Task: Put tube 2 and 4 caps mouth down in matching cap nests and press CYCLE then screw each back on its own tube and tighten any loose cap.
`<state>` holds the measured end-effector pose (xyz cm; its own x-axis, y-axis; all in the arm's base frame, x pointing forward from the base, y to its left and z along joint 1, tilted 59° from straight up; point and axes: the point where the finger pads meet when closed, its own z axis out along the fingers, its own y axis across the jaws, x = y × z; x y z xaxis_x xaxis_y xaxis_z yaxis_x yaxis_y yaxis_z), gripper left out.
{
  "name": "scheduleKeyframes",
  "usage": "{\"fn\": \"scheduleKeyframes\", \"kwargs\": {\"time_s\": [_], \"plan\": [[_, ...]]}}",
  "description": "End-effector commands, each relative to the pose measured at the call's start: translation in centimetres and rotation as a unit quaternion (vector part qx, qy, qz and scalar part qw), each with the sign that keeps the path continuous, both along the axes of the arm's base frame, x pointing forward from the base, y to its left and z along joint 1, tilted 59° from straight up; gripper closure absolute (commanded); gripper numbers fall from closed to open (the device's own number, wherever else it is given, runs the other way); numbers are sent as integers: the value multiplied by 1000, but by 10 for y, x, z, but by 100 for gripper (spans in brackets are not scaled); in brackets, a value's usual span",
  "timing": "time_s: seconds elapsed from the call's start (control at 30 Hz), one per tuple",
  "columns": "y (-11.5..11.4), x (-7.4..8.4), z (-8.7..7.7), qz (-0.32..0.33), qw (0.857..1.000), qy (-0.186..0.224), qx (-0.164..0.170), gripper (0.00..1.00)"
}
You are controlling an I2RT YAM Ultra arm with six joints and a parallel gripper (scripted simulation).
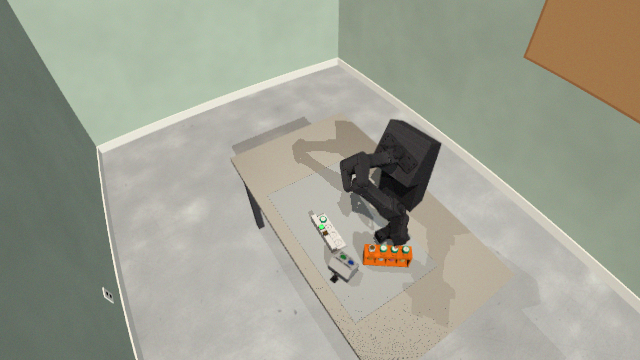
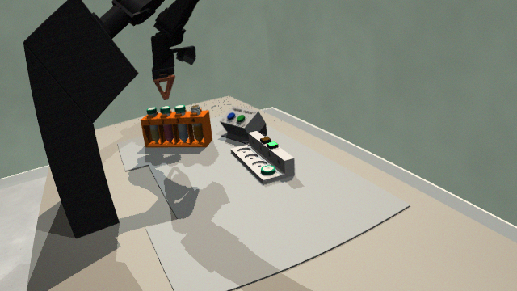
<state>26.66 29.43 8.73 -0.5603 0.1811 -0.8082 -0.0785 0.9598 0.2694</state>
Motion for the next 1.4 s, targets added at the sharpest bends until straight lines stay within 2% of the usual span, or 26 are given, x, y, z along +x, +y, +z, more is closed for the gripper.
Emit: {"fn": "scheduleKeyframes", "kwargs": {"time_s": [0.0, 0.33, 0.4, 0.9, 0.97, 1.37], "plan": [[-20, 6, 7, 16, 999, -11, -26, 53], [-98, 35, 21, 15, 999, -12, -26, 53], [-98, 35, 21, 15, 999, -12, -26, 53], [-214, 77, 41, 14, 999, -13, -28, 53], [-214, 77, 41, 14, 999, -13, -28, 53], [-308, 111, 58, 14, 999, -13, -29, 53]]}}
